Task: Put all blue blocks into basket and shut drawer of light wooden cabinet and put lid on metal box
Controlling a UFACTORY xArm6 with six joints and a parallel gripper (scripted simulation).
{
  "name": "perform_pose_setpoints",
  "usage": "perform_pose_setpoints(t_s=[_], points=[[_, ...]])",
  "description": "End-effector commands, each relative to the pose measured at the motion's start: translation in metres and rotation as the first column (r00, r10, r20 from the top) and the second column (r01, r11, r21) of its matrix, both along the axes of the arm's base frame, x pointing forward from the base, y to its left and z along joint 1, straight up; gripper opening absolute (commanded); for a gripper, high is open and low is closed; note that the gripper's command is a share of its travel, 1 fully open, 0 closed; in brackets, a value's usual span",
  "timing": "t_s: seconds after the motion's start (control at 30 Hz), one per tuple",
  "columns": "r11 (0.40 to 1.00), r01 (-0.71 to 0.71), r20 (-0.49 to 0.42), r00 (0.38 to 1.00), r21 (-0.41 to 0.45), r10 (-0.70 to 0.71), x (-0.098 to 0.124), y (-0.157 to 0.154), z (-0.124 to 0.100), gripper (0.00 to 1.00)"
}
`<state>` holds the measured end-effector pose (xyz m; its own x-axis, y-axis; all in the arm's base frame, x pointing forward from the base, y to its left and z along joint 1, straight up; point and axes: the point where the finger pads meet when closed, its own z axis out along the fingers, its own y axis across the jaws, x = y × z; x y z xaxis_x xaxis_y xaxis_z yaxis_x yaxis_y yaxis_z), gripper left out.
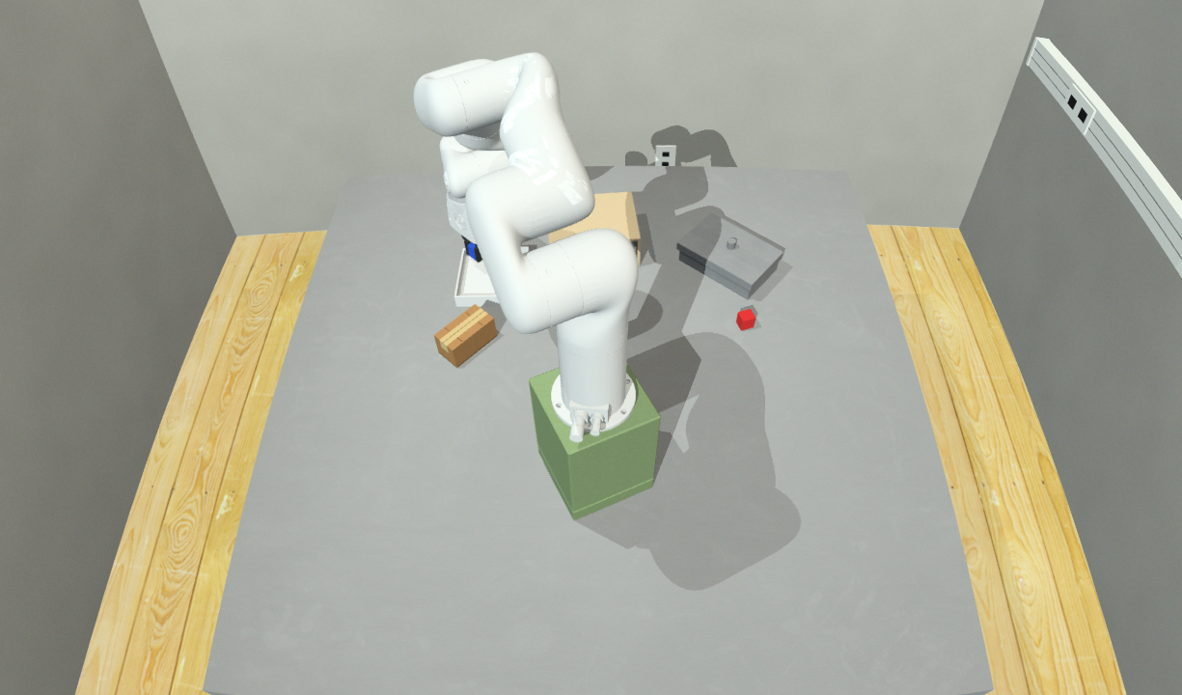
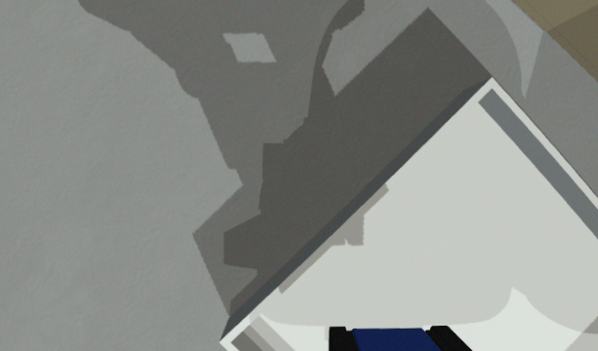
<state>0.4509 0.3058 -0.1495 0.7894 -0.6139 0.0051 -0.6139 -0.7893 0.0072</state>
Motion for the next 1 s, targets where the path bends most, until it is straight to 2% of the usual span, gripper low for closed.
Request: perform_pose_setpoints(t_s=[0.0, 0.57, 0.97], points=[[1.000, 0.000, 0.004, 1.000, 0.003, 0.000, 0.002, 0.001, -0.007, 0.00], [1.000, 0.000, 0.004, 1.000, 0.003, 0.000, 0.003, 0.001, -0.029, 0.00], [1.000, 0.000, 0.004, 1.000, 0.003, 0.000, 0.003, 0.001, -0.035, 0.00]])
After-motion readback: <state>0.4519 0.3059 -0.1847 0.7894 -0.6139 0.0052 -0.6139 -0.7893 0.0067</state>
